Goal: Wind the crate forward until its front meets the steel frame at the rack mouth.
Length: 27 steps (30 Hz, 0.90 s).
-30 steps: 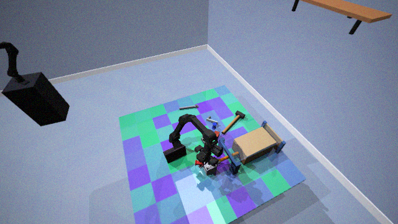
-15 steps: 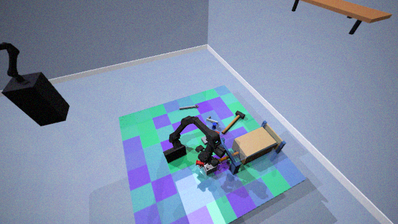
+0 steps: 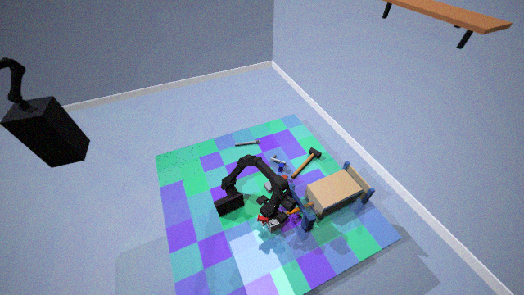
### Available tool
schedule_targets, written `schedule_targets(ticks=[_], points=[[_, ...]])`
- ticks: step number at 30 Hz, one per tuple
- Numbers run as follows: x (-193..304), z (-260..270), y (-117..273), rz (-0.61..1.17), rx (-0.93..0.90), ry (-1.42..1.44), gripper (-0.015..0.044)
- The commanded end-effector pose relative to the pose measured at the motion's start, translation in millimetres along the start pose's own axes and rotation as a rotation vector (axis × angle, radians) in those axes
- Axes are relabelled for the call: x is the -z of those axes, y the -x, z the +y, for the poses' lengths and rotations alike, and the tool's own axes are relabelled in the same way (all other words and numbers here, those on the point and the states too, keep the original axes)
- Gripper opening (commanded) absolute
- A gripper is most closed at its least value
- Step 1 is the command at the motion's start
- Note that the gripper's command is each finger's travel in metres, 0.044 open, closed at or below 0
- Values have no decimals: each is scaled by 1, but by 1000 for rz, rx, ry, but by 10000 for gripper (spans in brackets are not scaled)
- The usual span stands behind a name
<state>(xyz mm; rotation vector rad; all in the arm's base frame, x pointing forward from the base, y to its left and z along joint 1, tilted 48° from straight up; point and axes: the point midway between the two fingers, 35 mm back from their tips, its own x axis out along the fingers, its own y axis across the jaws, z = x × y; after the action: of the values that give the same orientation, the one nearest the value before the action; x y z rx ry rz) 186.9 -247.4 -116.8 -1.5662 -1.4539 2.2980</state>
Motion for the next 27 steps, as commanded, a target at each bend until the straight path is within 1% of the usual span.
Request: schedule_targets(ticks=[1, 12, 27], points=[[2, -1, -7, -4, 5, -5, 0], [8, -5, -23, -8, 9, -2, 0], [11, -1, -23, -8, 9, -2, 0]])
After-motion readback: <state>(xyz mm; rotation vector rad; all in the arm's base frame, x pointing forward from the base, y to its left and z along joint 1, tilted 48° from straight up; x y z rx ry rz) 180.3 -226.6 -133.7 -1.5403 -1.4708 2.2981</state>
